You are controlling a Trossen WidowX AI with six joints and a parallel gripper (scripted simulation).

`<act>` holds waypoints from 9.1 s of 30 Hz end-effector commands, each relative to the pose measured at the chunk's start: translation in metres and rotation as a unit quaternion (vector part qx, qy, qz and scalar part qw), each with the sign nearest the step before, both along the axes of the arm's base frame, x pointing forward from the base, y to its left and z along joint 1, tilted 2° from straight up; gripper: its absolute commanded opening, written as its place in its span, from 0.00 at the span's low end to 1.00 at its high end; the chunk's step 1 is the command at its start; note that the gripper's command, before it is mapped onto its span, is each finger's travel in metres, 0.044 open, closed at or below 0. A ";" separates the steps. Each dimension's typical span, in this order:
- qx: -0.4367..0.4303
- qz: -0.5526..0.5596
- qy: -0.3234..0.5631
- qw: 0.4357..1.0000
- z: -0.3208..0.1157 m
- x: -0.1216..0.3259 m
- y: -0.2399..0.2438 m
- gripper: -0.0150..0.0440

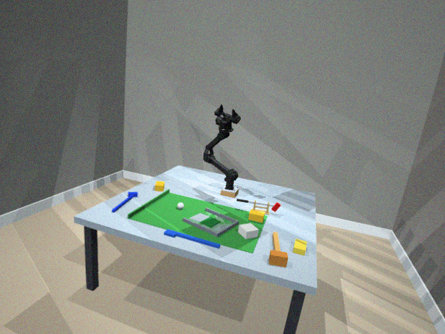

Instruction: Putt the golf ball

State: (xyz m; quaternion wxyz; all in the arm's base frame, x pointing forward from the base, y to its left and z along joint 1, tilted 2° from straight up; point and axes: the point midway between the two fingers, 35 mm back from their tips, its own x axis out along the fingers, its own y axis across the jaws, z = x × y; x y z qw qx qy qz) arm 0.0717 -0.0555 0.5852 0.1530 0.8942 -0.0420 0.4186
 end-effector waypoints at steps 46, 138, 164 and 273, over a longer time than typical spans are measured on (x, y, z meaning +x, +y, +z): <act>-0.796 0.149 -0.574 -0.121 -0.470 0.181 0.212 1.00; -0.737 0.203 -0.635 -0.113 -0.484 0.164 0.194 0.25; -0.875 0.255 -0.408 -0.057 -0.461 0.195 0.108 0.25; -0.895 0.297 0.309 0.124 -0.507 0.133 -0.167 0.25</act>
